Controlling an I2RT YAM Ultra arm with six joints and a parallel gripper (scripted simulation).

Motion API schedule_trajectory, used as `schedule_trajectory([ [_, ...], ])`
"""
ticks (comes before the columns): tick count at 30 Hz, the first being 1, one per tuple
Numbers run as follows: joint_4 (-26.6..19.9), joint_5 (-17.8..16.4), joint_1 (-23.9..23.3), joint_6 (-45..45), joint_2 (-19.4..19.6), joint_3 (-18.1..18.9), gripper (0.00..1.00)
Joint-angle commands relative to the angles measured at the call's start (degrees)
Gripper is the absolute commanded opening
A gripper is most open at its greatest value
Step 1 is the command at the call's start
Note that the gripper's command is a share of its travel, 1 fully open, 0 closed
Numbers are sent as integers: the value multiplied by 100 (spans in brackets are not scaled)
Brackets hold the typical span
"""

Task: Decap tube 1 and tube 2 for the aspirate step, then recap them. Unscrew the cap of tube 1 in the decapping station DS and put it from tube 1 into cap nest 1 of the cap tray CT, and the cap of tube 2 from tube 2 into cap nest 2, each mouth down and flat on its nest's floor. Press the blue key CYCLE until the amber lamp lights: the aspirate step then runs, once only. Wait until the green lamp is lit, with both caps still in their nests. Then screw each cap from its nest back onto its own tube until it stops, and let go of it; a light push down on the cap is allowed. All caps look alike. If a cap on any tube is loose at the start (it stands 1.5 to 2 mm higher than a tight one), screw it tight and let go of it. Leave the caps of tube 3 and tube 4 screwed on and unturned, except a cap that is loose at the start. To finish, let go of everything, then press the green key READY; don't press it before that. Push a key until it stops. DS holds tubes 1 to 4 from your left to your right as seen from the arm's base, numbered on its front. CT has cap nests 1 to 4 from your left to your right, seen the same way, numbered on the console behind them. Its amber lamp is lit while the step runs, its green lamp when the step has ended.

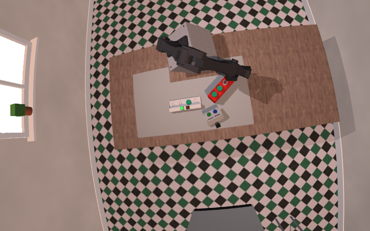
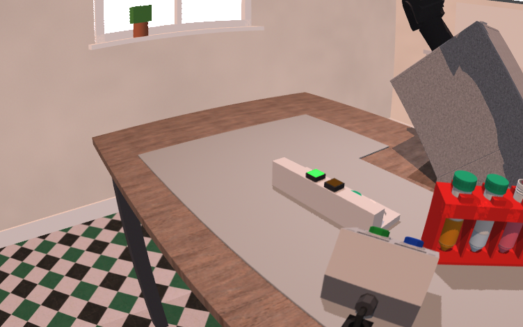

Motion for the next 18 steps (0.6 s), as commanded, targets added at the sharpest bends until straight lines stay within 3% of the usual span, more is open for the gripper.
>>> schedule_trajectory([
  [1,11,1,25,23,-43,13,49],
  [3,14,1,24,22,-43,11,49],
  [4,14,1,24,22,-43,11,0],
  [18,14,1,24,22,-43,11,0],
])
